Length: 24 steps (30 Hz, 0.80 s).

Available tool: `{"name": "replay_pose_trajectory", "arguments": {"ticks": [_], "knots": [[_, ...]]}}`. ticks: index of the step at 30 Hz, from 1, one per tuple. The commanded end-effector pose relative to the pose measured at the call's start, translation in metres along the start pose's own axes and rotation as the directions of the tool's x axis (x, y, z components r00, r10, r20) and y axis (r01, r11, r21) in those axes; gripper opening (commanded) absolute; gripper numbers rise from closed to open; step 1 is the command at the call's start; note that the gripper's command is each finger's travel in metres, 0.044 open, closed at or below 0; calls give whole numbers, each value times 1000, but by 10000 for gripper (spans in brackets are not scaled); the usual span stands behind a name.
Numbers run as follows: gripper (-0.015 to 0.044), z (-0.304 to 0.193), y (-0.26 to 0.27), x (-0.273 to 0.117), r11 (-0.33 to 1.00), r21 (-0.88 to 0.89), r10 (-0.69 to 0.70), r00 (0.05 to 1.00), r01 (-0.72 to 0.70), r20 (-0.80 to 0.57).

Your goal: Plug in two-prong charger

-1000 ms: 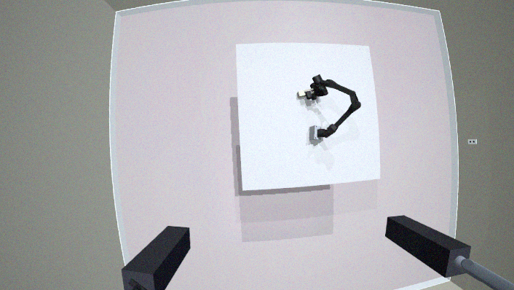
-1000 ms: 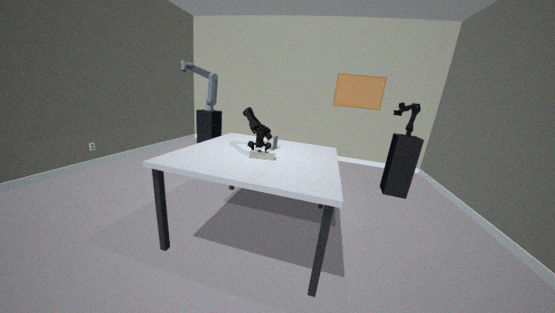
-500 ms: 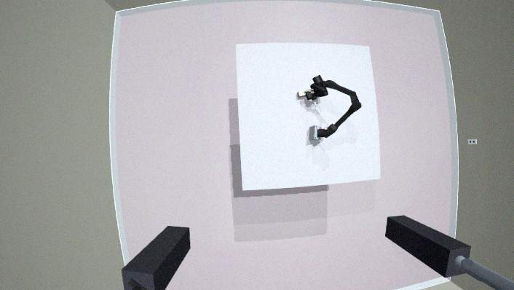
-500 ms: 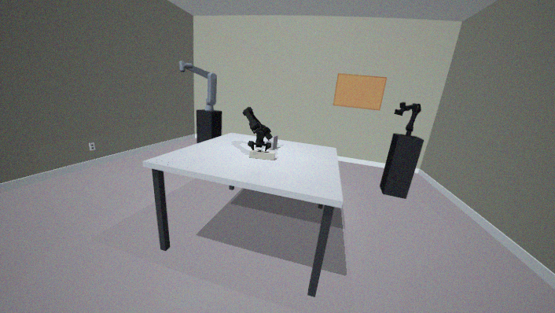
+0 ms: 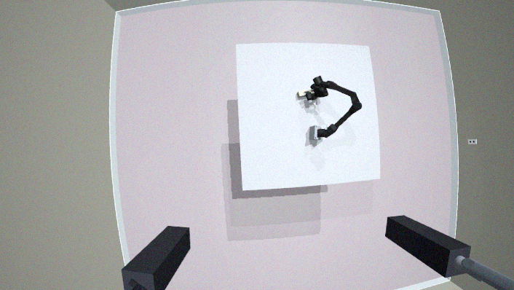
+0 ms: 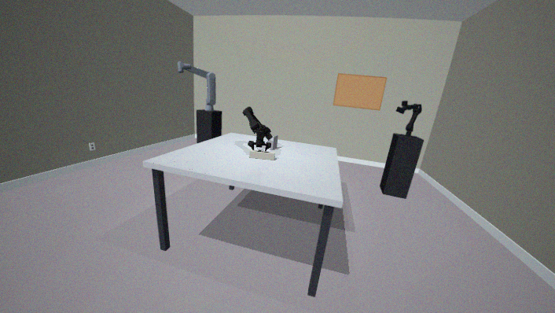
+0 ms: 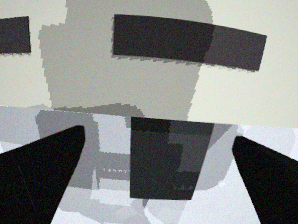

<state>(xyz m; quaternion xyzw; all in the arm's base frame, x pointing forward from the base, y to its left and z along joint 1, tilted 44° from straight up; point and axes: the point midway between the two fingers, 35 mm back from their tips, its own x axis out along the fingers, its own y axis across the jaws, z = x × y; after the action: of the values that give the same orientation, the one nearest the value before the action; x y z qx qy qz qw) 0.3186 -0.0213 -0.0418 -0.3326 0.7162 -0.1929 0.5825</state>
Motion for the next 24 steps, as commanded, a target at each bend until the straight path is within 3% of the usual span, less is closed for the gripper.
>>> {"name": "replay_pose_trajectory", "arguments": {"ticks": [1,24], "knots": [[440,-2,0,1,1000,2,-2,1000,2,0],[440,-20,0,1,1000,3,-2,1000,2,2]]}}
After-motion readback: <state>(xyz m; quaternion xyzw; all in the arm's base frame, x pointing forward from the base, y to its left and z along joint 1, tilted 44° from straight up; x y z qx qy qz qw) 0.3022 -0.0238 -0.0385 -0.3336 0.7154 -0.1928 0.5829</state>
